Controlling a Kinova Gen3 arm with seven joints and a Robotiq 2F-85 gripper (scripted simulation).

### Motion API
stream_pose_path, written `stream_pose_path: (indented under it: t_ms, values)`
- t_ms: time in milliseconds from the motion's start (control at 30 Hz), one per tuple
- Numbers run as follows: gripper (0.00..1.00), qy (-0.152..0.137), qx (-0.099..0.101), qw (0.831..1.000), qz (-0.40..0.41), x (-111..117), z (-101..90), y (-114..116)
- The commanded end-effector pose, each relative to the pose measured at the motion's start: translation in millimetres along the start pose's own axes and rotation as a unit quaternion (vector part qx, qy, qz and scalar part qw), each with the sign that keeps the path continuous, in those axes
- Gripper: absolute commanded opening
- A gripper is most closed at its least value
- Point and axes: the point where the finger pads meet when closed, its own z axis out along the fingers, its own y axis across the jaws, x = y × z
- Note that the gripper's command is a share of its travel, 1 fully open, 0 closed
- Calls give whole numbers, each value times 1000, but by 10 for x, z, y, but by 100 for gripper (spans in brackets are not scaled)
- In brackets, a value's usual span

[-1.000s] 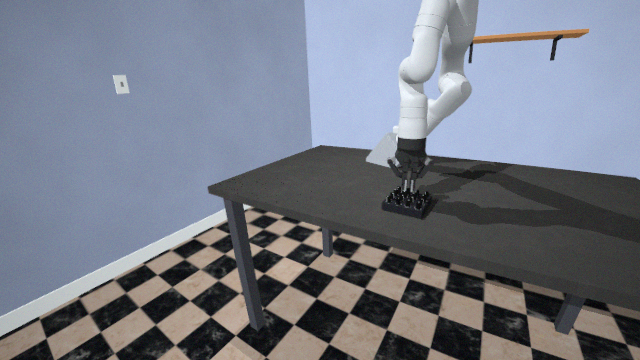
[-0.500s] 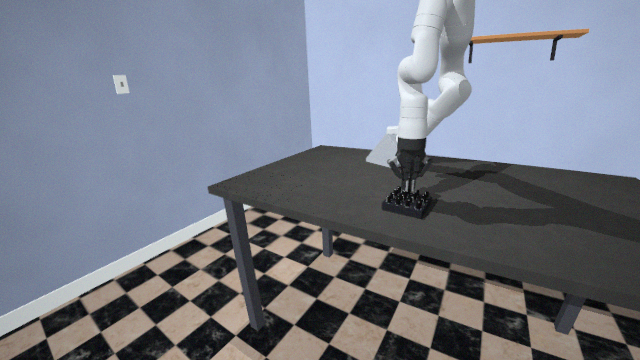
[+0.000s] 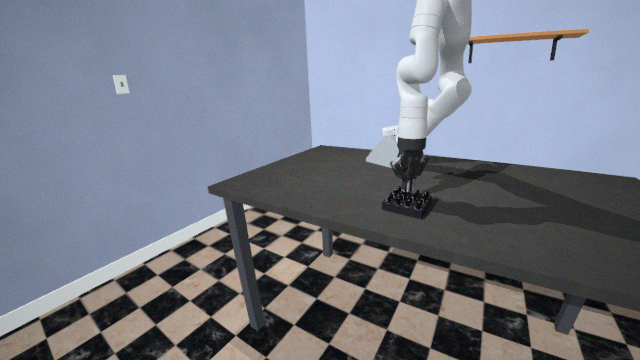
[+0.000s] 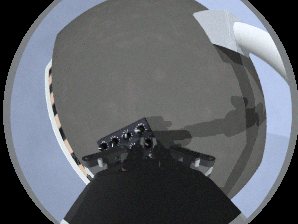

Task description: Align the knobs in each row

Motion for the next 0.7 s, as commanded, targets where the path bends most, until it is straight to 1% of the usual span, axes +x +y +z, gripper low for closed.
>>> stream_pose_path:
  t_ms: [0, 200, 267, 667]
  values:
    - [8, -3, 2, 999, -40, 7, 2, -20]
    - [8, -3, 2, 994, -107, 5, 1, -19]
    - [8, -3, 2, 994, -107, 5, 1, -19]
    - [8, -3, 1, 980, -200, 9, 2, -12]
